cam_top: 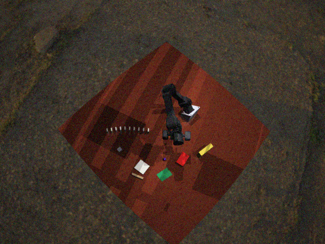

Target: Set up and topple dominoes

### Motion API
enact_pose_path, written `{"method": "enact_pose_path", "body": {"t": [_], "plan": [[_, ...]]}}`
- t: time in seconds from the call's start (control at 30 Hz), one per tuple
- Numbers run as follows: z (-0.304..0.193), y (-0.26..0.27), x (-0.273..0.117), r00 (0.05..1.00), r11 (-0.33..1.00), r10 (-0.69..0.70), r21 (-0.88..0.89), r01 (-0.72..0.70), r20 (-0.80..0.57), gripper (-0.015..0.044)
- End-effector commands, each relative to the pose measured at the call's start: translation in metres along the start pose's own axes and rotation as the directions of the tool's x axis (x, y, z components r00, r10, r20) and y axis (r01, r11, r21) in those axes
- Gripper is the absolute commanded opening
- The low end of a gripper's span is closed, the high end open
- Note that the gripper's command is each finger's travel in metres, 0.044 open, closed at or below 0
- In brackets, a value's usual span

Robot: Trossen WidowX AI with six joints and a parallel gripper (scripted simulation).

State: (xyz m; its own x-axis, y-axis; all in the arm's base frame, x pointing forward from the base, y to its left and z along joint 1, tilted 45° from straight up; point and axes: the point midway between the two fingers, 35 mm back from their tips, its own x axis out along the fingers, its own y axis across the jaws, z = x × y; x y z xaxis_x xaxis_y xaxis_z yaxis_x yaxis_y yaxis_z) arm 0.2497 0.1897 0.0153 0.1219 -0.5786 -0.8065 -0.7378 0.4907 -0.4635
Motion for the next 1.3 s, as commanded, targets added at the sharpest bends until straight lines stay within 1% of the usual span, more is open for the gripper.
{"method": "enact_pose_path", "body": {"t": [0.0,0.3,0.63,0.97,1.27], "plan": [[0.003,0.003,0.006,0.997,0.999,0.052,0.006,-0.053,0.06,0.0025],[0.01,0.008,0.022,0.975,0.99,0.137,0.005,-0.14,0.175,0.0025],[0.017,0.011,0.035,0.927,0.977,0.206,-0.012,-0.213,0.314,0.0025],[0.022,0.012,0.043,0.855,0.966,0.247,-0.042,-0.257,0.456,0.0025],[0.024,0.01,0.046,0.771,0.96,0.26,-0.073,-0.269,0.581,0.0025]]}}
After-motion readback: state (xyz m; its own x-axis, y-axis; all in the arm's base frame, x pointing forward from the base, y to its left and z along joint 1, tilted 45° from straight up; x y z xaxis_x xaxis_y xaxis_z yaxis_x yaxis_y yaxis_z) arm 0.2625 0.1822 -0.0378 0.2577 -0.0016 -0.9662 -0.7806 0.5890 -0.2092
